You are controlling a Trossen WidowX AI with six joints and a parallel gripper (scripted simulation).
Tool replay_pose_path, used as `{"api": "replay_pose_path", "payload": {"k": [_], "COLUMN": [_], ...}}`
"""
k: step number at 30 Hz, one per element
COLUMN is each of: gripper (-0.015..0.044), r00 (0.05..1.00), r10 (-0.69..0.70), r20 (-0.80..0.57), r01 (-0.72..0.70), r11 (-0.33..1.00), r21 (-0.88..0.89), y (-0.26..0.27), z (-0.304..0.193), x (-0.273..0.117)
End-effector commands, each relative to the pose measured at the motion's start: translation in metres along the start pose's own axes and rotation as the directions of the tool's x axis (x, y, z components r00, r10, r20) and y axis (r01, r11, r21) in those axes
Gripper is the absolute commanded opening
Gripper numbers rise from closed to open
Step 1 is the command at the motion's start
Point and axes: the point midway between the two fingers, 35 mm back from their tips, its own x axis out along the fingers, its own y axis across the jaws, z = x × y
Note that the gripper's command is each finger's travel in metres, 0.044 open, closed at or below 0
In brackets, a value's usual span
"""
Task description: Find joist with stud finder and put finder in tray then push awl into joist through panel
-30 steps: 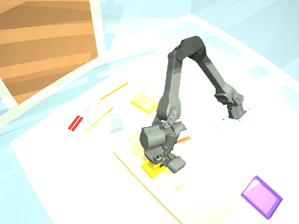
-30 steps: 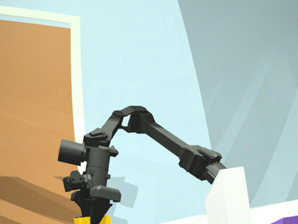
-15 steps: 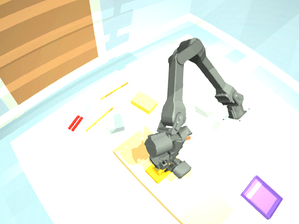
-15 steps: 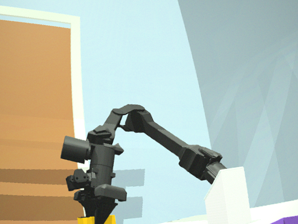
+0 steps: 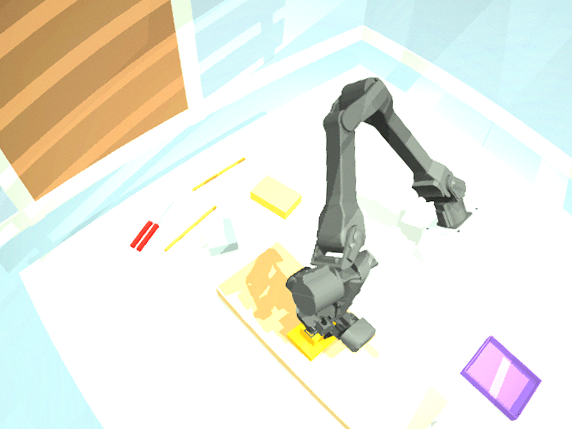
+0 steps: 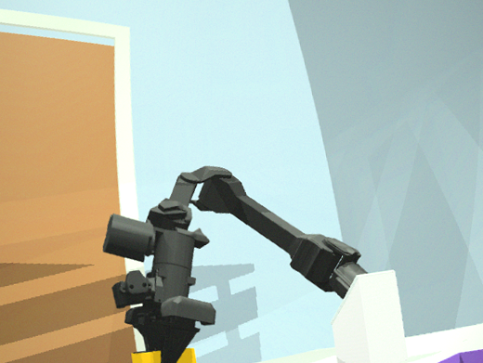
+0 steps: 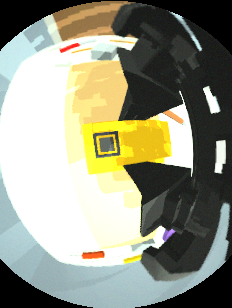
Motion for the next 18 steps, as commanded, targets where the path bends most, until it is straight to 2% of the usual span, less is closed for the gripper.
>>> {"api": "replay_pose_path", "payload": {"k": [1, 18], "gripper": [0.0, 0.0], "r00": [1.0, 1.0], "r10": [0.004, 0.006], "r20": [0.001, 0.001], "r01": [-0.004, -0.006], "r11": [1.0, 1.0], "r21": [0.0, 0.001], "y": [0.01, 0.04], "z": [0.0, 0.0], "x": [0.0, 0.0]}}
